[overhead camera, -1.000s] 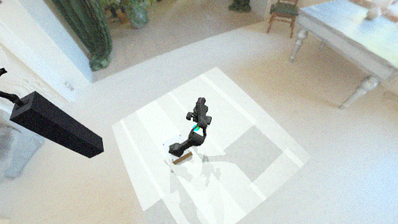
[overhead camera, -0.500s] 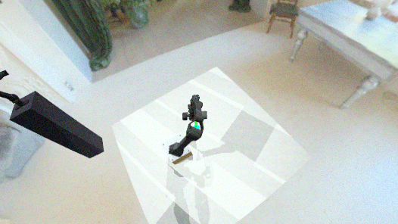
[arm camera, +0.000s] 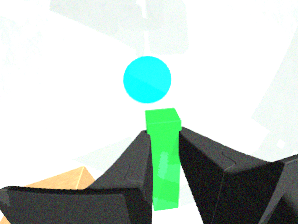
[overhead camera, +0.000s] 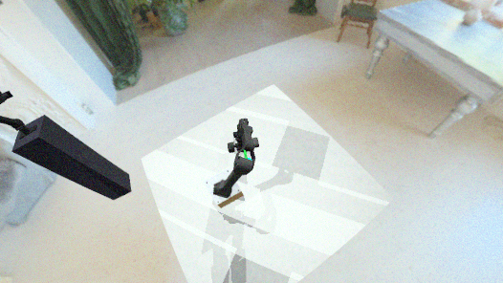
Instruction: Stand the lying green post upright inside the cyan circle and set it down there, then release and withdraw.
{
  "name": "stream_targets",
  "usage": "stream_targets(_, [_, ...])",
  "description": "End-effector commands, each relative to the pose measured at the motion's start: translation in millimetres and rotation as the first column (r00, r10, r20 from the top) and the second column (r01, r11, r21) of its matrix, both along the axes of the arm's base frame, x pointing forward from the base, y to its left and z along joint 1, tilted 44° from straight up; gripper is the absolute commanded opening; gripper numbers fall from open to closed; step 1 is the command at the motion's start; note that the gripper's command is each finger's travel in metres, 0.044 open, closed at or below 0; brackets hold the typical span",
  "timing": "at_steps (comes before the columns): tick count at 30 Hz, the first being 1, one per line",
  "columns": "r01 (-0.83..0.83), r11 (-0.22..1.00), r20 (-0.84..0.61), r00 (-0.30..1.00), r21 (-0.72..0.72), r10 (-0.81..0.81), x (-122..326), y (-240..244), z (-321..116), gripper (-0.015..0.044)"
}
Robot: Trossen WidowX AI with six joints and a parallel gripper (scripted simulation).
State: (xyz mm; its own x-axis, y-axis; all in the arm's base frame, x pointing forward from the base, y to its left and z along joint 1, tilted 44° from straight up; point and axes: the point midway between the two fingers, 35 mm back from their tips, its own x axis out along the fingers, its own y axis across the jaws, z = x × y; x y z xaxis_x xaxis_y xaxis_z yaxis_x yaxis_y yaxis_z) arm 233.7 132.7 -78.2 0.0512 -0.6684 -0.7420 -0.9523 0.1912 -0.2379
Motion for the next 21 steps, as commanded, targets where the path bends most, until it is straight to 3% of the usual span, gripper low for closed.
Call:
stream_targets(1, [0.006, 1.0, -0.017, 1.0, 0.022, -0.006, -1, -1, -3, 0.0023])
stream_targets(21, [0.062, 0.987, -0.08, 0.996, 0.15, -0.051, -6, -10, -17, 0.0023])
